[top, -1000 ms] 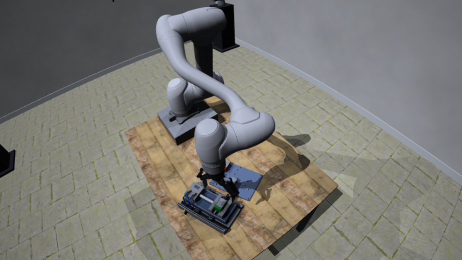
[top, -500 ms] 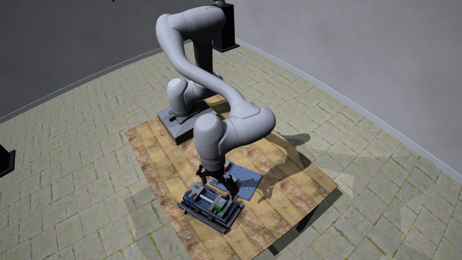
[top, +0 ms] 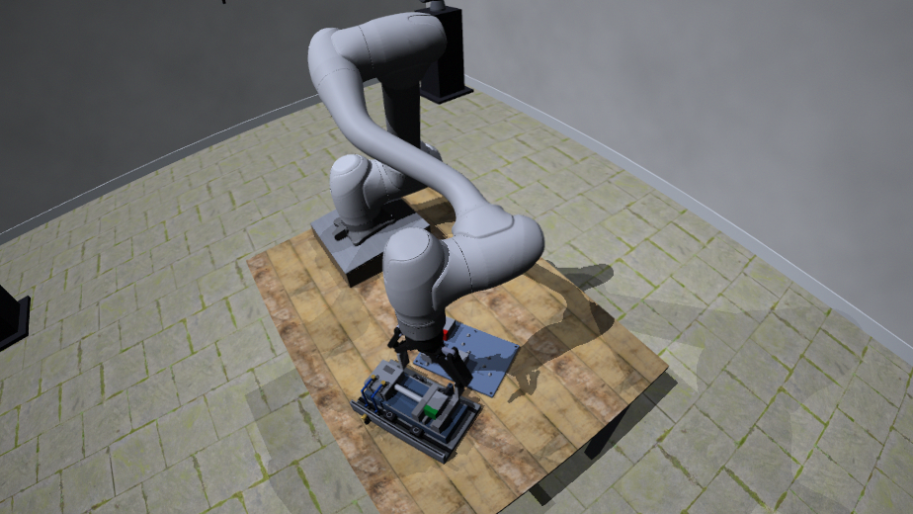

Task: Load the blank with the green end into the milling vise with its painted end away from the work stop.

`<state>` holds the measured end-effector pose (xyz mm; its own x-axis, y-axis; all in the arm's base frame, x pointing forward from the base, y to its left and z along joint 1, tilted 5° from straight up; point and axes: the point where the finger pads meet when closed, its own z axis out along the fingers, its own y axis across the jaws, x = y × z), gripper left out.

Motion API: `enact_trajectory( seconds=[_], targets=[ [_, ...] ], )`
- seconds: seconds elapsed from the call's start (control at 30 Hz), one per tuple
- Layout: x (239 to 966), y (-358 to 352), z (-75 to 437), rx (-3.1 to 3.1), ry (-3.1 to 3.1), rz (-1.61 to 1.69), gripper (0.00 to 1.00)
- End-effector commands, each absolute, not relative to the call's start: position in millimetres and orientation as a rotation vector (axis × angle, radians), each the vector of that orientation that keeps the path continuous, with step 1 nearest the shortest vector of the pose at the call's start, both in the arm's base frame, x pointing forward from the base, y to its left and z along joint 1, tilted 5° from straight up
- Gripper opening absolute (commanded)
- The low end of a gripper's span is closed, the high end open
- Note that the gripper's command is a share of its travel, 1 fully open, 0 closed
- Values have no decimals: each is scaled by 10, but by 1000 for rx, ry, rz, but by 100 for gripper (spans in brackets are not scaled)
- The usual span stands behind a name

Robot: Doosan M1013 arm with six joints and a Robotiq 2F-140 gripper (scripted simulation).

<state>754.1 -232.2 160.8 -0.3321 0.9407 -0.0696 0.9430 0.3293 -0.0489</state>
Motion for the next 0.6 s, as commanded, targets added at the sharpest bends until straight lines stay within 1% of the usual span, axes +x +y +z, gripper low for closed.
enact_trajectory(
  seconds=[0.0,0.57],
  targets=[
    [7541,-2323,1599,1799,2538,-125,100],
    [7540,-2326,1553,1799,2538,-125,100]
  ],
)
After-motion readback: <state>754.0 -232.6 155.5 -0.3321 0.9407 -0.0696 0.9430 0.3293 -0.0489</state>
